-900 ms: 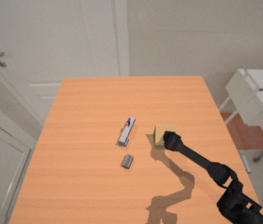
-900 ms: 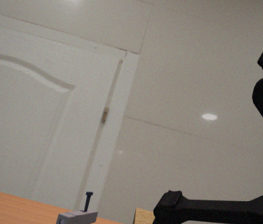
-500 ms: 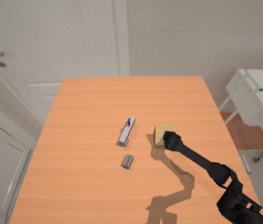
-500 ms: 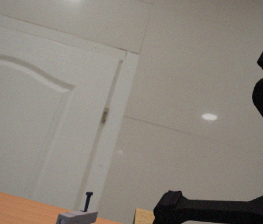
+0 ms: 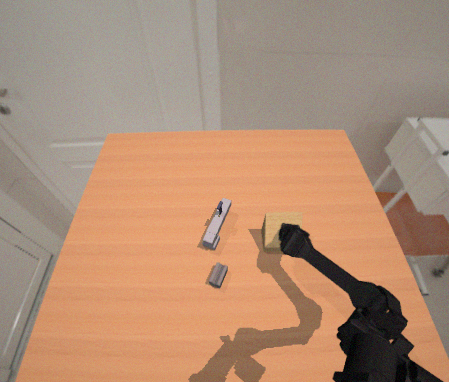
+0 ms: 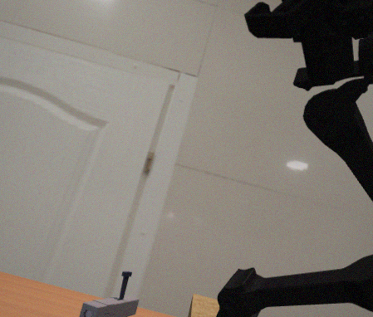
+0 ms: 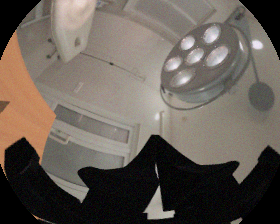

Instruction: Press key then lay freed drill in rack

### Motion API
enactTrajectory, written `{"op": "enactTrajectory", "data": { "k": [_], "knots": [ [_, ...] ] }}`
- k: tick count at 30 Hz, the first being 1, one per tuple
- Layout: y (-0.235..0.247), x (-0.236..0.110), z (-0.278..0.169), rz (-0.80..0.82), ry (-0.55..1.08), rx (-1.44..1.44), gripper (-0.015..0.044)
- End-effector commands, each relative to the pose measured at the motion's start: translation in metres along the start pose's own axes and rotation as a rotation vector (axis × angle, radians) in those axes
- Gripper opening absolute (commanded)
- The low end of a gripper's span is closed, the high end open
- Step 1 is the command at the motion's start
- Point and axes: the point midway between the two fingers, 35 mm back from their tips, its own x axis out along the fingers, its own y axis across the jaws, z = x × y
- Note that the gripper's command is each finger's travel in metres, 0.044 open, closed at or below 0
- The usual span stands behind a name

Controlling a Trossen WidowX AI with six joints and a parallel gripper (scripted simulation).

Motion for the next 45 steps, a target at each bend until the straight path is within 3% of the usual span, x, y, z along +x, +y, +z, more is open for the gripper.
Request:
{"op": "enactTrajectory", "data": {
  "k": [1, 12, 25, 35, 45],
  "knots": [
    [0.015, 0.005, -0.055, 0.037, 0.134, 0.074, 0.0000],
    [0.086, -0.024, -0.230, 0.200, 0.610, 0.333, 0.0000],
    [0.193, -0.146, -0.379, 0.382, 1.205, 0.697, 0.0000],
    [0.277, -0.281, -0.417, 0.528, 1.697, 1.042, 0.0000],
    [0.342, -0.411, -0.375, 0.737, 2.194, 1.529, 0.0000]
  ]
}}
